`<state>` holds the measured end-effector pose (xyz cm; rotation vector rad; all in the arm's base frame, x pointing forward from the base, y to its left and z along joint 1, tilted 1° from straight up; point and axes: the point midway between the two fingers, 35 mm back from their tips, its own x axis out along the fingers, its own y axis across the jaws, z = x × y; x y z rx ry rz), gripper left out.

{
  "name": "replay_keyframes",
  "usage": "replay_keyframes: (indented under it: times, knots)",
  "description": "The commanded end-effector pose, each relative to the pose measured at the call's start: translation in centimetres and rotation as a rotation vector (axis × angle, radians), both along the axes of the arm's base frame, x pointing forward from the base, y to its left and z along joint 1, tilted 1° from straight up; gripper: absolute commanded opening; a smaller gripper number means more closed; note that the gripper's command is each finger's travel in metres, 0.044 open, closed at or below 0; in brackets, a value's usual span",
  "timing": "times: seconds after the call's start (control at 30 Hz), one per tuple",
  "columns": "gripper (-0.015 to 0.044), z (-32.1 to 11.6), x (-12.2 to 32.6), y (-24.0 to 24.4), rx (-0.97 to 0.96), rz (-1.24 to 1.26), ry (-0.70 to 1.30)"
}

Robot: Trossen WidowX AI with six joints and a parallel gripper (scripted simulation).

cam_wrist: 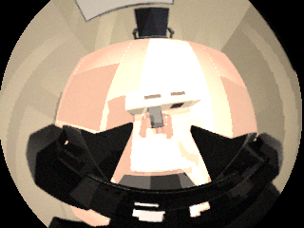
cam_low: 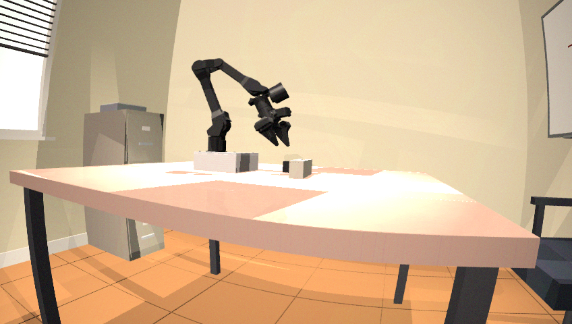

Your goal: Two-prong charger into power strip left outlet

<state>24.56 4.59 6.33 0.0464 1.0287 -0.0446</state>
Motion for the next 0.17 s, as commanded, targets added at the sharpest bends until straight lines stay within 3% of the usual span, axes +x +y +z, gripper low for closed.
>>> replay_keyframes:
  times: [0.0, 0.13]
  knots:
    - [0.044, -0.03, -0.03, -0.05, 0.0, -0.006, -0.002]
    - [0.044, -0.03, -0.03, -0.05, 0.0, -0.006, -0.002]
